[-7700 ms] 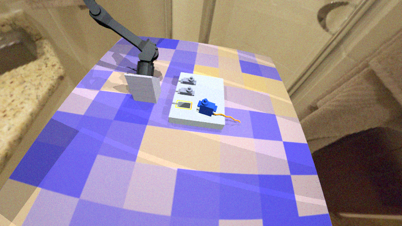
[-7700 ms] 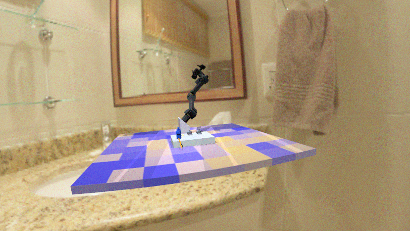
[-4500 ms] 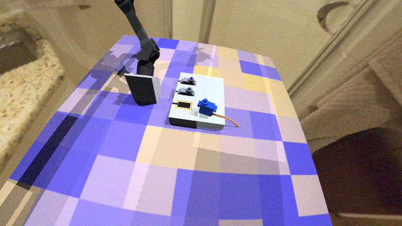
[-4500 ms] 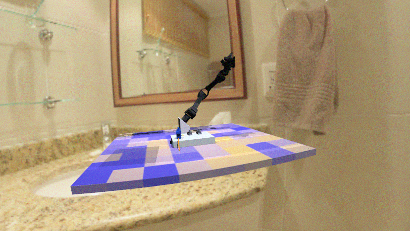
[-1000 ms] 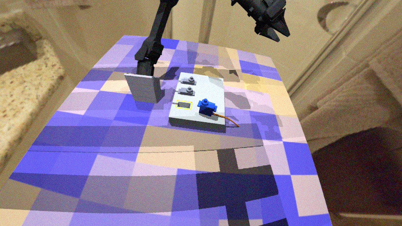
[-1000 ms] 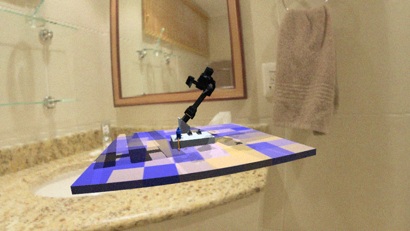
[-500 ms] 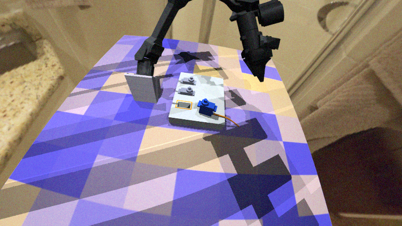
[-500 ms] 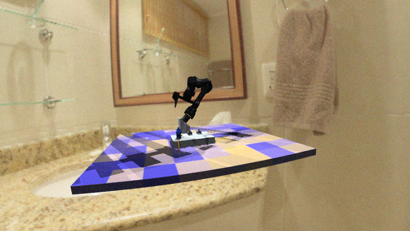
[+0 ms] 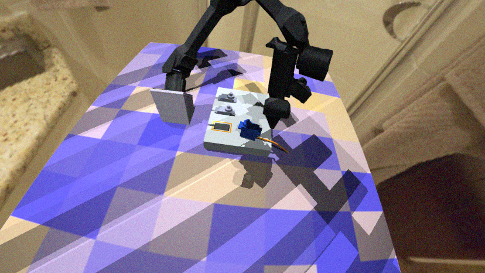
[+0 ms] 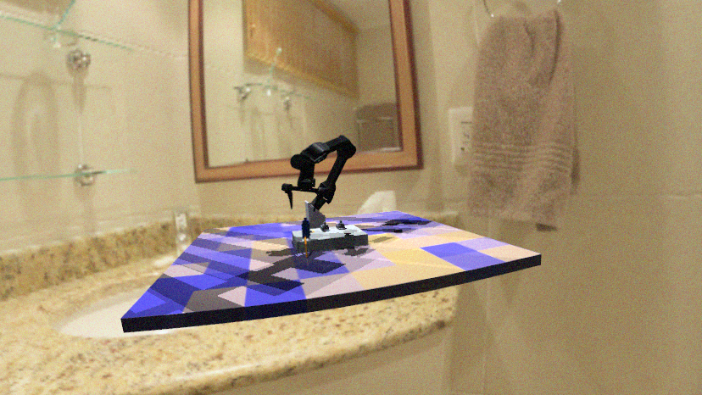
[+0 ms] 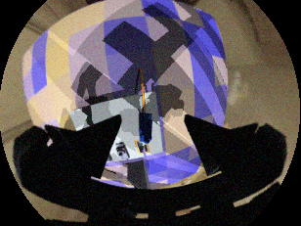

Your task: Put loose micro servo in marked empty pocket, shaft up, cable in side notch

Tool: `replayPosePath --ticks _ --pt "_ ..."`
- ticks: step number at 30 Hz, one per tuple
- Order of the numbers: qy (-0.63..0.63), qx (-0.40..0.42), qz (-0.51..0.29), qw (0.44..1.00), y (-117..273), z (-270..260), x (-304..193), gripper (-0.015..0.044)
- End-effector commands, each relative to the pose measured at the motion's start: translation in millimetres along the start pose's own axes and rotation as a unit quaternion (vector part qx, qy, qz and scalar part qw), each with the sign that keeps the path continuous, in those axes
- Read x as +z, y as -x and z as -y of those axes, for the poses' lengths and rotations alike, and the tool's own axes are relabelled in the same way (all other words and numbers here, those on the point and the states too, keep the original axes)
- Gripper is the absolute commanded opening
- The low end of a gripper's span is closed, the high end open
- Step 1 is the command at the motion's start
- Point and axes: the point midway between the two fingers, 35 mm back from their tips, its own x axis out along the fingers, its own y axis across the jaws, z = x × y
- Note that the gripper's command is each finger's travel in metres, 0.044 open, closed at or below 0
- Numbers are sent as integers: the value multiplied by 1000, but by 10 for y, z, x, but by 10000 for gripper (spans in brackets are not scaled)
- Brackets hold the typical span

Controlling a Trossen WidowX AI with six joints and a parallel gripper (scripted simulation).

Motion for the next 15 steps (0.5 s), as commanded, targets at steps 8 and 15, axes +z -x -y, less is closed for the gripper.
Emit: replayPosePath --ticks 8,15 --pt "-30 86 -70 993 -220 -4 -424 440" --pt "-30 87 -70 993 -433 -44 -454 440"
